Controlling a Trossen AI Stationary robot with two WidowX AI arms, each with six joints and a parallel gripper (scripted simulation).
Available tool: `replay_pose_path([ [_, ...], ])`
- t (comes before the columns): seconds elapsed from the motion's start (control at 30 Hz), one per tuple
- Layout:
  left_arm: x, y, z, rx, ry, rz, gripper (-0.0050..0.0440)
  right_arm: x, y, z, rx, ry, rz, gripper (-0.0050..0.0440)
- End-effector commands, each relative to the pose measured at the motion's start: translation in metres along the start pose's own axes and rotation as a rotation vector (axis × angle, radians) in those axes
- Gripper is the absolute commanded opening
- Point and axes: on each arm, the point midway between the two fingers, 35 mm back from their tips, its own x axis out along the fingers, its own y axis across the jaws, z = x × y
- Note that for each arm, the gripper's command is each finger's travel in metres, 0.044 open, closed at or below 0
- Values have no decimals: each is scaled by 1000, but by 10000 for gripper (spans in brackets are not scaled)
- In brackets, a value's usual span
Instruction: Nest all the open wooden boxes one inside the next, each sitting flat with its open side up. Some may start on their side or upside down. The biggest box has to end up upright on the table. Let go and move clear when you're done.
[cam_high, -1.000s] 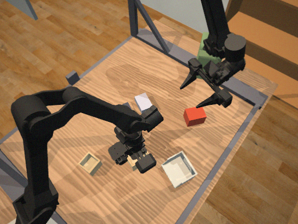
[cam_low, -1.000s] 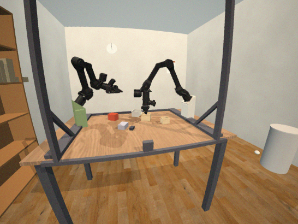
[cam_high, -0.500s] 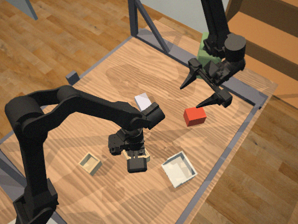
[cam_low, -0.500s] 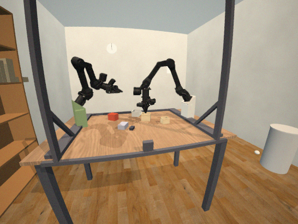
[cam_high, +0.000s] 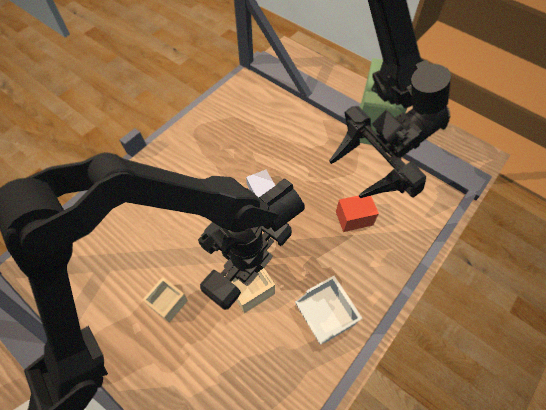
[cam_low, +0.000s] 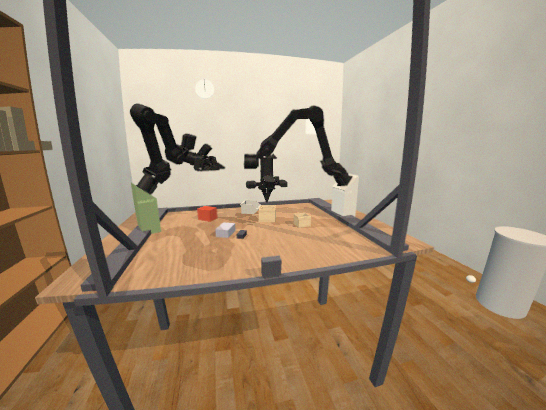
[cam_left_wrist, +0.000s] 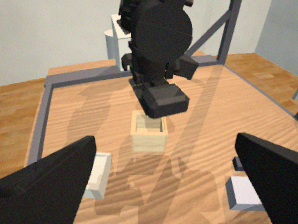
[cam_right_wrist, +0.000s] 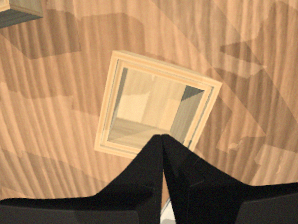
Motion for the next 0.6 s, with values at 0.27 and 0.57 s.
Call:
replay_pose_path([
  [0.27, 1, 1, 7, 30, -10, -1, 400, -30, -8, 3, 589, -1, -38, -50],
  [0.57, 1, 1, 7, 30, -10, -1, 400, -46, -6, 4, 1068, -11, -33, -50],
])
